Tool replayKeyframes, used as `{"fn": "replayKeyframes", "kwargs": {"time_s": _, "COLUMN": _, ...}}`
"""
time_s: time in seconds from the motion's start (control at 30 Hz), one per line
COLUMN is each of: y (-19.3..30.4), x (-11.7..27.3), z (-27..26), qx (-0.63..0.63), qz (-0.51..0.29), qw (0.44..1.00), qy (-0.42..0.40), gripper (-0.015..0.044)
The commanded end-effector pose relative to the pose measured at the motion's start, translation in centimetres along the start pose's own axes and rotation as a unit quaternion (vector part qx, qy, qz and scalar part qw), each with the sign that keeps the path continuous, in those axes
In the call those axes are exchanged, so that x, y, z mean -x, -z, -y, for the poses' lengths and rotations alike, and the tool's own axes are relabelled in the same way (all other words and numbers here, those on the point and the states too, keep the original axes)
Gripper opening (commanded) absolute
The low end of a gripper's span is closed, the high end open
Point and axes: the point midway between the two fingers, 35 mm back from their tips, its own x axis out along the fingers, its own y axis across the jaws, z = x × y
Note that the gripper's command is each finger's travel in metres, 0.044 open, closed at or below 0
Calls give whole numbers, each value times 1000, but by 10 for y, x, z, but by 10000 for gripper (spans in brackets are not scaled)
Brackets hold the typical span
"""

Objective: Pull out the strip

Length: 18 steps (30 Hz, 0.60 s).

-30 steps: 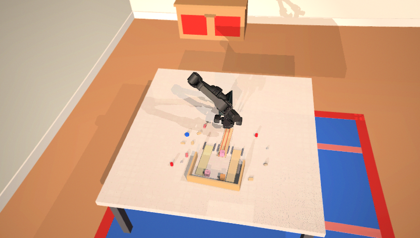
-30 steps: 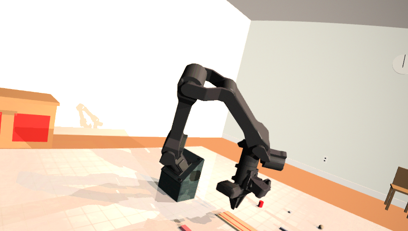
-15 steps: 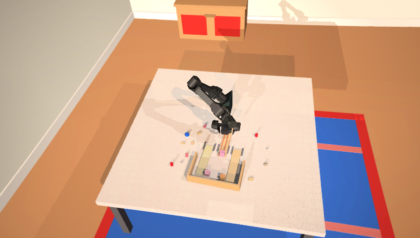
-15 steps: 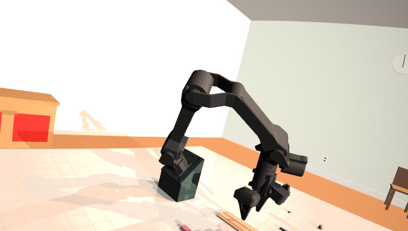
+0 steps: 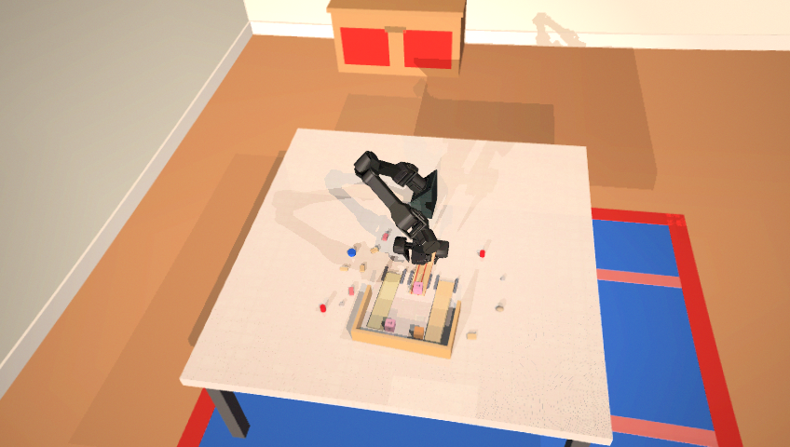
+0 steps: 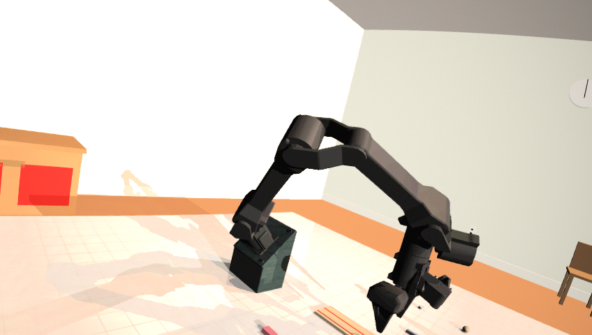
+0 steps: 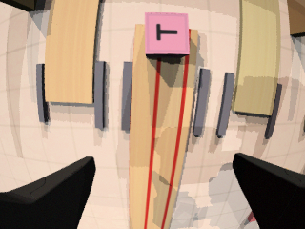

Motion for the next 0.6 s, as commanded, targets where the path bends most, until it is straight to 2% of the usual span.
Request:
{"fn": "replayKeyframes", "kwargs": {"time_s": 0.0, "y": -15, "x": 0, "z": 0, "qx": 4, "qz": -1, "qw": 1000, "qy": 3, "gripper": 440}}
{"fn": "replayKeyframes", "kwargs": {"time_s": 0.57, "y": -81, "x": 3, "z": 3, "qx": 3, "qz": 0, "qw": 1000, "qy": 3, "gripper": 440}}
